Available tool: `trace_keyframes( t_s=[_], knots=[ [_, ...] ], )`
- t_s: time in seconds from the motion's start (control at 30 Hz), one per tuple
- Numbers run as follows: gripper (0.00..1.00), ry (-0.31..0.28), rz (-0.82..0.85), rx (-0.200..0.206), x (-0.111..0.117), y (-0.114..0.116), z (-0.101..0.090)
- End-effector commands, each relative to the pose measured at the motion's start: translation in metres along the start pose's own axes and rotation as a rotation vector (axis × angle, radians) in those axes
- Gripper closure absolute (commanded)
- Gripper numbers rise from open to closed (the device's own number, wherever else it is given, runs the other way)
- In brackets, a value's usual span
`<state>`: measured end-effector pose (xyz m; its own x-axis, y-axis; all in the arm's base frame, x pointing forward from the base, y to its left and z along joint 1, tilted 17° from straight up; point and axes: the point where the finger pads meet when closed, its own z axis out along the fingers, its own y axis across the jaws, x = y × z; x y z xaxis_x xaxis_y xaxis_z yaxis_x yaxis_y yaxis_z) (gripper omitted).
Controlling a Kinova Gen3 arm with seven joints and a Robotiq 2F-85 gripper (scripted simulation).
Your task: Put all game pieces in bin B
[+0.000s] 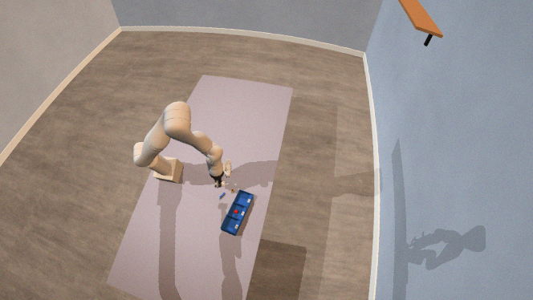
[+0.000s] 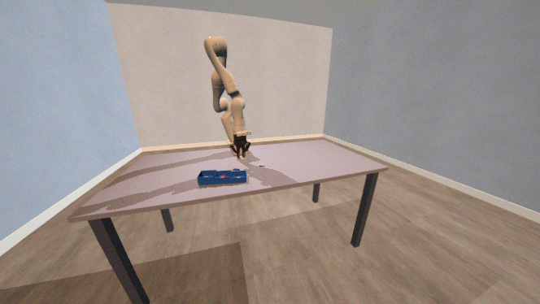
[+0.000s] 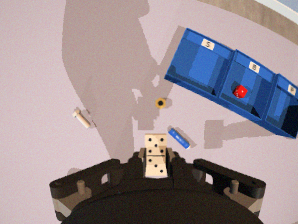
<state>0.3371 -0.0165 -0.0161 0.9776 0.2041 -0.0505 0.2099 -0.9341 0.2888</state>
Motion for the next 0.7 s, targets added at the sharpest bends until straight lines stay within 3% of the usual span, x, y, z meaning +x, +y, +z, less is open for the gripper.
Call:
trace_keyframes(
  t_s=[0.0, 0.3, 0.43, 0.67],
  knots=[
    [0.79, 0.003, 0.032, 0.005, 0.011, 0.020, 0.000],
    [0.79, 0.003, 0.032, 0.005, 0.039, 0.066, 0.000],
    [0.79, 0.003, 0.032, 0.005, 0.045, 0.075, 0.000],
    [0.79, 0.002, 0.382, 0.005, 0.066, 0.111, 0.000]
  ],
)
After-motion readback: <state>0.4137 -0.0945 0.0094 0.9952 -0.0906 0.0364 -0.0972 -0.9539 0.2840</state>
